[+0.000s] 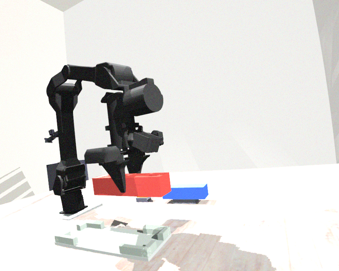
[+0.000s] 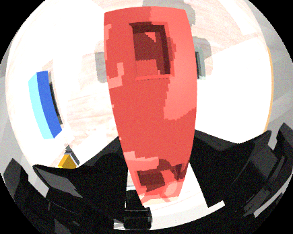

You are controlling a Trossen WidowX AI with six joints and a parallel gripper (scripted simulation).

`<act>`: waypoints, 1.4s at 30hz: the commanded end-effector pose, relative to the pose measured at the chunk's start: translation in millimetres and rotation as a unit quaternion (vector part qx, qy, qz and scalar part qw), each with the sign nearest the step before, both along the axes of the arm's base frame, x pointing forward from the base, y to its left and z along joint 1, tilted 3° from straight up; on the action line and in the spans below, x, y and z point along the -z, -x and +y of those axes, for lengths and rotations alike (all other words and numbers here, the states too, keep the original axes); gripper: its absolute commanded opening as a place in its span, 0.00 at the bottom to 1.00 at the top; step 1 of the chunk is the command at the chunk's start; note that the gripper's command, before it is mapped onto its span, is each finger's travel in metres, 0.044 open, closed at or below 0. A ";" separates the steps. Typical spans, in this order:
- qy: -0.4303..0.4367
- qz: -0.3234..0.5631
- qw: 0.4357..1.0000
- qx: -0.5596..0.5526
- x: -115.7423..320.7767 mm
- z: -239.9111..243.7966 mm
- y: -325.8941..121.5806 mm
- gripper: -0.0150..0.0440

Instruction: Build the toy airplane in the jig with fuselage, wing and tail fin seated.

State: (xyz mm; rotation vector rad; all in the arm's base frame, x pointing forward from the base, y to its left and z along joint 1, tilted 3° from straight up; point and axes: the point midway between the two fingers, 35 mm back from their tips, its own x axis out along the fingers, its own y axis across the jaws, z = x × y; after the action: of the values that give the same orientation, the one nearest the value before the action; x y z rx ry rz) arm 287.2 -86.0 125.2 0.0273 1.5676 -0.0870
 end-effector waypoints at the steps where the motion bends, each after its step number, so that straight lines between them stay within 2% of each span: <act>1: 0.002 0.001 1.000 -0.005 5.7 -12.0 2.5 0.25; 14: 0.004 0.002 1.000 -0.019 21.4 -45.4 12.0 0.25; 22: 0.004 0.002 1.000 -0.019 21.4 -45.5 12.0 0.59; 42: 0.004 0.002 1.000 -0.019 33.5 -46.5 11.5 0.59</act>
State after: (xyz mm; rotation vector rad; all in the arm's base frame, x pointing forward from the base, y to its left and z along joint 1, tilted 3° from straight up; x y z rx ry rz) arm 276.2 -132.0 96.7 -0.0054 1.5691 -0.0646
